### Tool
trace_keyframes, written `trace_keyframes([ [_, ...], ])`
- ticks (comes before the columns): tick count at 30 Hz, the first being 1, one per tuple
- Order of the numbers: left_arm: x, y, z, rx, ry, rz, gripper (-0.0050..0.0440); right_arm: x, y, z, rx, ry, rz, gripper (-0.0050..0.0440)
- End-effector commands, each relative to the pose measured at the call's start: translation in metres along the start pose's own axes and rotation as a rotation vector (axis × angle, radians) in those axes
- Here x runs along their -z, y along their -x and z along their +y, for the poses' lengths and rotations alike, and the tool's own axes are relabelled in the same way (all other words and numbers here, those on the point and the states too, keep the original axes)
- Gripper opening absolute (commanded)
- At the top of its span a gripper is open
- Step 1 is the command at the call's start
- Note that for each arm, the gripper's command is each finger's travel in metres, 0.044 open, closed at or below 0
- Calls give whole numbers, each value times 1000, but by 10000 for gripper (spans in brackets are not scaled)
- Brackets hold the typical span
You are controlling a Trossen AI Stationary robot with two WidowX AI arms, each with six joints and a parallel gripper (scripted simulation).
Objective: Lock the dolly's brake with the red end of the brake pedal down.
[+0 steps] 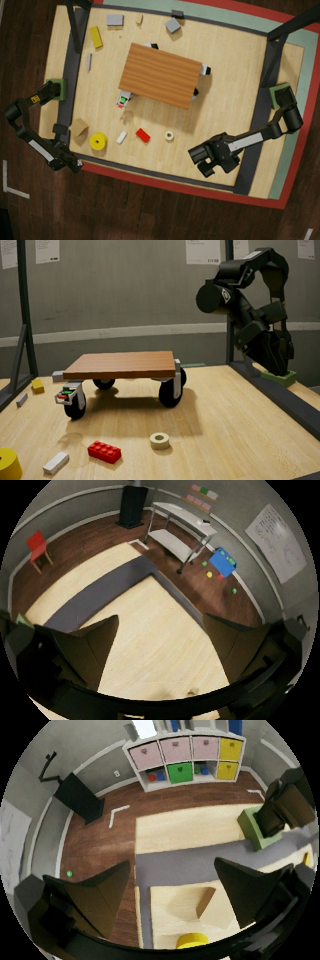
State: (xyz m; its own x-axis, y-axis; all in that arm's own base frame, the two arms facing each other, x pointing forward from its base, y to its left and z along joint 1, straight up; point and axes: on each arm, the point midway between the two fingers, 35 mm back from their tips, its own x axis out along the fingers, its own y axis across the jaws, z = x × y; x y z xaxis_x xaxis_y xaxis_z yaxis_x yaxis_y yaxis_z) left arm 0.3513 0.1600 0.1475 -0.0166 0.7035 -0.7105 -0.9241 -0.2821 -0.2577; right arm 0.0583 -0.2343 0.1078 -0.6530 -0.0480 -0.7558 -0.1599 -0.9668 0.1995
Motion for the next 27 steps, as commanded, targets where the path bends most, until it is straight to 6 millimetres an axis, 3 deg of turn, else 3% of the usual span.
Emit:
trace_keyframes([
  [1, -6, 7, -4, 22, 22, 4, 440, -1, 4, 2, -10, -11, 14, 440],
  [17, -6, 7, -4, 22, 22, 4, 440, -1, 4, 2, -10, -11, 14, 440],
  [20, -4, 10, -2, 38, -3, 26, 440, 6, 8, 2, -14, 71, 32, 368],
  [27, 3, 30, -6, 188, -120, 133, 440, 37, 33, -8, -67, 578, 119, 200],
])
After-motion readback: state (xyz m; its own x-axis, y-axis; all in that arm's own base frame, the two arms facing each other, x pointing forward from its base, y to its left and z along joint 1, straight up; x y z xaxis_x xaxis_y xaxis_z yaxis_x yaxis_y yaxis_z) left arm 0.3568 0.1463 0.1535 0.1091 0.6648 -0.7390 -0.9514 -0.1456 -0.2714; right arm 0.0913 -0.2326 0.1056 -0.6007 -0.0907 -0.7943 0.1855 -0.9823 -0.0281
